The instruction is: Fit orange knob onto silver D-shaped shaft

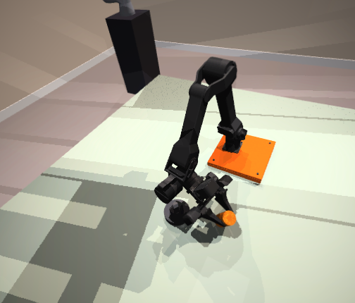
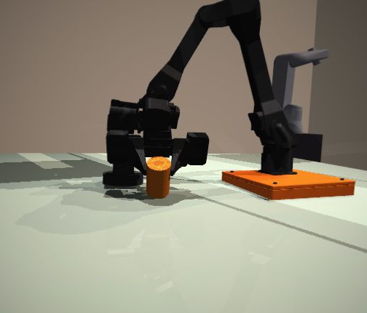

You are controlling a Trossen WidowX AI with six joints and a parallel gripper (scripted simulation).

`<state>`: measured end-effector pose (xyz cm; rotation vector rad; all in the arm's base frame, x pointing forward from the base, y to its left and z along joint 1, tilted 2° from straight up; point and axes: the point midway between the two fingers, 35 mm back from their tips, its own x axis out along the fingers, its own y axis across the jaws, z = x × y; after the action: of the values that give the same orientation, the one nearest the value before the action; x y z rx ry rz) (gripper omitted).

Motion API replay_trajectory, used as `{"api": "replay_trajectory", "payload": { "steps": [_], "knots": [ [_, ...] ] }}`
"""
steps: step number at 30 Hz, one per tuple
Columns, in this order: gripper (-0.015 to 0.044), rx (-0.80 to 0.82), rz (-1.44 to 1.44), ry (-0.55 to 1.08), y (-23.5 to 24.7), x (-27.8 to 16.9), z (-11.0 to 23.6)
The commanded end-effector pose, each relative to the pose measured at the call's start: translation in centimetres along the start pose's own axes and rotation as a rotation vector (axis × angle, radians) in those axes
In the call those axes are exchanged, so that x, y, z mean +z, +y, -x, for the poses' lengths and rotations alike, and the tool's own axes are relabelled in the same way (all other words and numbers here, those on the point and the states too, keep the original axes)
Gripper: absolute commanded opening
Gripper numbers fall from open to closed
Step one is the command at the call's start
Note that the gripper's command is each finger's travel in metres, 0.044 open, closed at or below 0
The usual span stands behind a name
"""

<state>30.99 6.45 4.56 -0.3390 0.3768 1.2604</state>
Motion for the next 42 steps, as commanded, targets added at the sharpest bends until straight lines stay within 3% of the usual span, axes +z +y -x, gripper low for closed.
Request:
{"api": "replay_trajectory", "payload": {
  "steps": [1,17,20,42],
  "knots": [
    [0.0181,0.001,-0.003,-0.062,0.07,-0.30,0.23],
    [0.0181,0.000,-0.003,-0.009,0.06,-0.49,1.12],
    [0.0260,0.003,-0.009,-0.011,0.21,-0.42,0.81],
    [0.0260,0.003,-0.009,-0.011,0.21,-0.42,0.81]
  ]
}}
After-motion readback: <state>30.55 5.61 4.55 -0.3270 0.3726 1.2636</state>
